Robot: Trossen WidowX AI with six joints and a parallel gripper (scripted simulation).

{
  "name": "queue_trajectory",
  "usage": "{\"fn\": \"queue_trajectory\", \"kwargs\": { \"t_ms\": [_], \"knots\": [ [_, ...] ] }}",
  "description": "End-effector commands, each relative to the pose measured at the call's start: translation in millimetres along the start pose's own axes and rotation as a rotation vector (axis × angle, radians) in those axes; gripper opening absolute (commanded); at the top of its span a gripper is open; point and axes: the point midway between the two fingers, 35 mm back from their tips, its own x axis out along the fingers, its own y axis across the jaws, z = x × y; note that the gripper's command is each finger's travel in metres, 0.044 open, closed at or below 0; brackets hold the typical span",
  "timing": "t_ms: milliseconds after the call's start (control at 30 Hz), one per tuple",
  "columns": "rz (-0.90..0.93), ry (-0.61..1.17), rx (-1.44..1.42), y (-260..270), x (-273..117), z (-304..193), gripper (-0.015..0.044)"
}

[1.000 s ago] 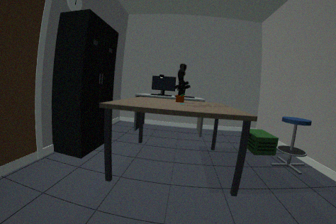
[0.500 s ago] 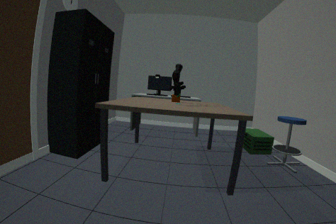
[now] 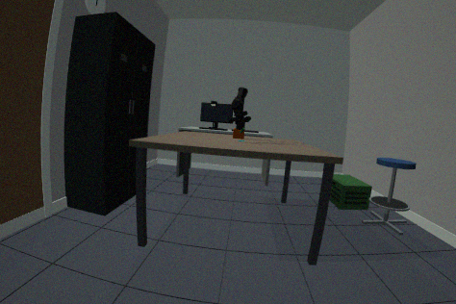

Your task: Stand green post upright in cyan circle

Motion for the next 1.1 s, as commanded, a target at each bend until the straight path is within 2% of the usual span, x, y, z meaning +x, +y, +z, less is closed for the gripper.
{"fn": "queue_trajectory", "kwargs": {
  "t_ms": [0,1067],
  "knots": [
    [0.008,-0.029,0.014,-1.4,1.5,-0.5,0.0022],
    [0.030,-0.245,0.046,-14.4,3.8,-0.8,0.0022]
  ]
}}
